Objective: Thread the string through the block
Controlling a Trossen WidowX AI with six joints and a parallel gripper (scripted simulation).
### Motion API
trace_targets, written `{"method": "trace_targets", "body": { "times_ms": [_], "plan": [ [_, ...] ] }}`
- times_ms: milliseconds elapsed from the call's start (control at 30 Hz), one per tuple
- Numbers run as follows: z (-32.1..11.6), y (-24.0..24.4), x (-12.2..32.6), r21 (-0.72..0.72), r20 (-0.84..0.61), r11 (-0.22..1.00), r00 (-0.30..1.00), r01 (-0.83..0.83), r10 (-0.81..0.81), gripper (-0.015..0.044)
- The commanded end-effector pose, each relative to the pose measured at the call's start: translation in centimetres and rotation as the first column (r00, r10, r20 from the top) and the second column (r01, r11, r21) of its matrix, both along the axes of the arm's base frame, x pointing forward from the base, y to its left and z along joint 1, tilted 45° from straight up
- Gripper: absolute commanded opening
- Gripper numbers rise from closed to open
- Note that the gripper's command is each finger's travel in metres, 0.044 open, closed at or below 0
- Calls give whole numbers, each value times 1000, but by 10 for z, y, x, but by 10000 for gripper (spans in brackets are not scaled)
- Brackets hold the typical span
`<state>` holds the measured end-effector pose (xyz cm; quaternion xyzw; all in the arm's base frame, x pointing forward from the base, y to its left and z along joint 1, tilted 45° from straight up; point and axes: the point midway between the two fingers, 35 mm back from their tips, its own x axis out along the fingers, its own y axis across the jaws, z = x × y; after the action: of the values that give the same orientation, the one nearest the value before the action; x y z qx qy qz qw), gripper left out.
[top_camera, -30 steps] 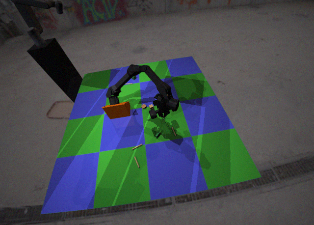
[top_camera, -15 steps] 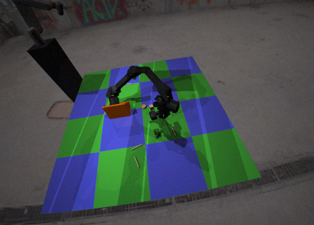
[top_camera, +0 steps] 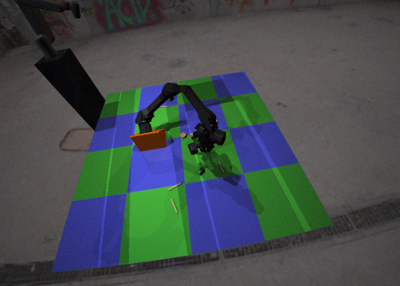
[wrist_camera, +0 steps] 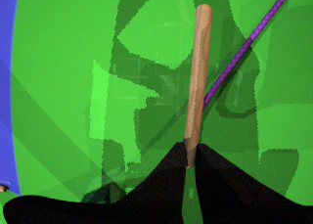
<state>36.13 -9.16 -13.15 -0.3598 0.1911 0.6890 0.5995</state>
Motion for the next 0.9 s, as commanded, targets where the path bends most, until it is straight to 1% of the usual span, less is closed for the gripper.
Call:
{"method": "trace_targets", "body": {
  "times_ms": [0,867],
  "plan": [
    [-1,3,-3,-4,0,1000,1000,1,-1,0],
    [-11,21,-28,0,-2,1000,1000,1,-1,0]
  ]
}}
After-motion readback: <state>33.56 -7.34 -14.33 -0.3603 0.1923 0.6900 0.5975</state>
